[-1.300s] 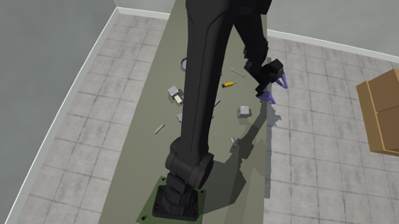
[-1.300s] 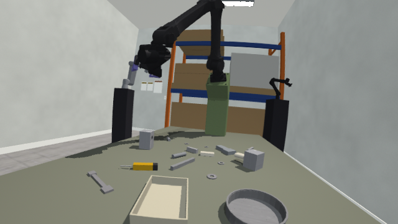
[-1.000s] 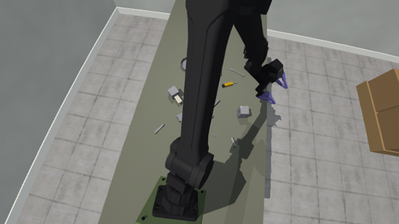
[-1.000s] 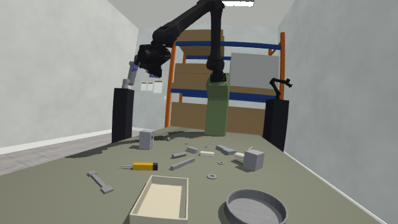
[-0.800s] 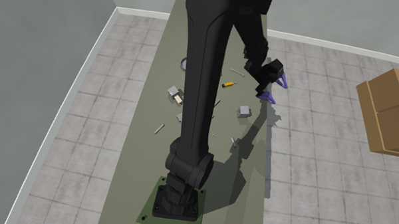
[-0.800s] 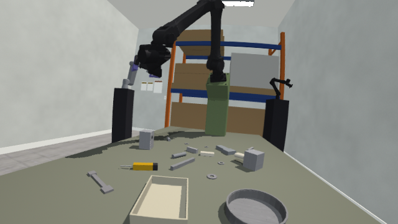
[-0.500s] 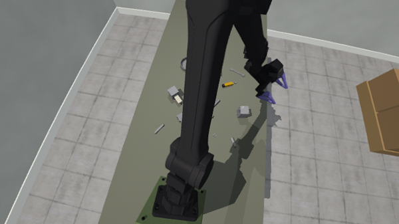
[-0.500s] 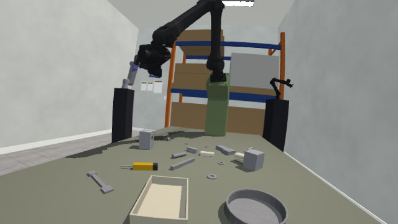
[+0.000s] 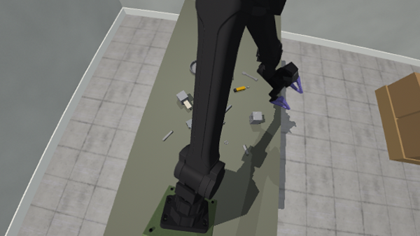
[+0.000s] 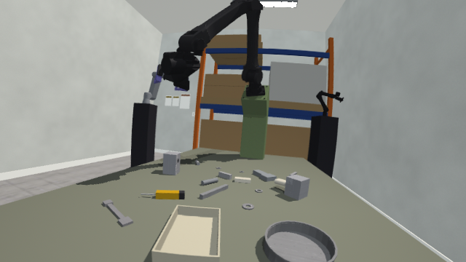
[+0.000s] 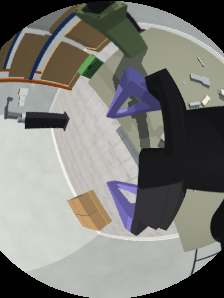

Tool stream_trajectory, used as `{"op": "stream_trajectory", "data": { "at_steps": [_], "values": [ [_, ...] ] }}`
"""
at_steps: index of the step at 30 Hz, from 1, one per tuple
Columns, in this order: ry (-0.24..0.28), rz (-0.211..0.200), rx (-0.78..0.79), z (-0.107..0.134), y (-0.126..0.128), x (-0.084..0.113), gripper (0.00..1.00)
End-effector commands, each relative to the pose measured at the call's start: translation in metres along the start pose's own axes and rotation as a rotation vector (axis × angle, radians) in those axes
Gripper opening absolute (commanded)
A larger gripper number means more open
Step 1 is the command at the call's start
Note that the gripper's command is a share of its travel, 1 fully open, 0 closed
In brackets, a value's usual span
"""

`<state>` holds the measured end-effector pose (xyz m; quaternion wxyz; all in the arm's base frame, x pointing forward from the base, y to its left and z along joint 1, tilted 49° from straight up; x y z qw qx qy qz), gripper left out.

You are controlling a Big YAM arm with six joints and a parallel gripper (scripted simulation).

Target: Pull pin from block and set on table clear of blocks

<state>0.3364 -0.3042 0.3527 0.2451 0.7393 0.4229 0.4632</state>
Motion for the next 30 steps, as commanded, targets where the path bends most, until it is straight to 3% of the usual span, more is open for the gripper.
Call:
{"op": "stream_trajectory", "data": {
  "at_steps": [1, 12, 13, 30],
  "values": [
    [0.001, -0.004, -0.009, -0.0032, 0.0026, 0.0017, 1.00],
    [0.001, -0.004, -0.009, -0.0032, 0.0026, 0.0017, 1.00],
    [0.001, -0.004, -0.009, -0.0032, 0.0026, 0.0017, 0.60],
    [0.001, -0.004, -0.009, -0.0032, 0.0026, 0.0017, 0.60]
  ]
}}
Point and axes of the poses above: the point where the finger pads meet when closed, its own x axis back along the fingers, its own y axis across the jaws, z = x × y, the point moved 7 cm from there along x, back along the fingers, and after that the axes turned 1 degree about -x, right-handed, at the moved point
